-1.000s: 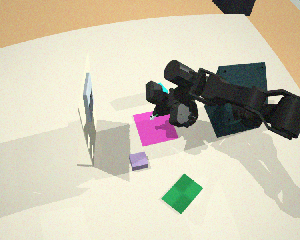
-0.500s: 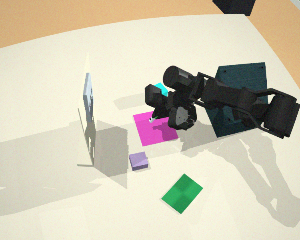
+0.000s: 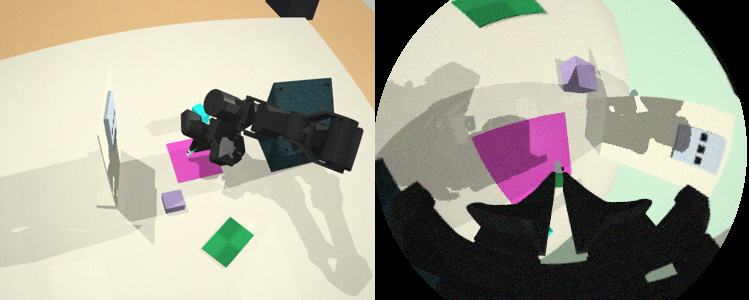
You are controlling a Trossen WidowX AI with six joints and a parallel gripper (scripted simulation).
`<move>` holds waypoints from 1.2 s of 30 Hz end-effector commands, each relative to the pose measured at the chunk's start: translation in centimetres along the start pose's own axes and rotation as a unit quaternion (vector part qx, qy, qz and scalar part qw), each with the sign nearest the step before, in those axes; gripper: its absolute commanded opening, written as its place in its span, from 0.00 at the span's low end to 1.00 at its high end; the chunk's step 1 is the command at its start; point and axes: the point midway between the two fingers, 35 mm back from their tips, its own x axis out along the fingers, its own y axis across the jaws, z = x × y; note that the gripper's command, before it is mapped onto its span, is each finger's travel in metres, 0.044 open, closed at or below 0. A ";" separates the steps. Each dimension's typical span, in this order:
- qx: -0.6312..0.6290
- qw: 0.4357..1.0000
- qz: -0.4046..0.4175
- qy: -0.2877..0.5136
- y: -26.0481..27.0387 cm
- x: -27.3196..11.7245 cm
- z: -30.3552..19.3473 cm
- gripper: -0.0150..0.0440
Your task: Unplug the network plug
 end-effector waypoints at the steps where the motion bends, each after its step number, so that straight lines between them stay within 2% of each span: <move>1: 0.004 1.000 0.002 0.002 0.5 0.3 0.0 0.25; 34: 0.003 1.000 0.000 -0.002 1.2 1.3 0.3 0.25; 36: 0.003 1.000 0.000 -0.002 1.2 1.3 0.3 0.34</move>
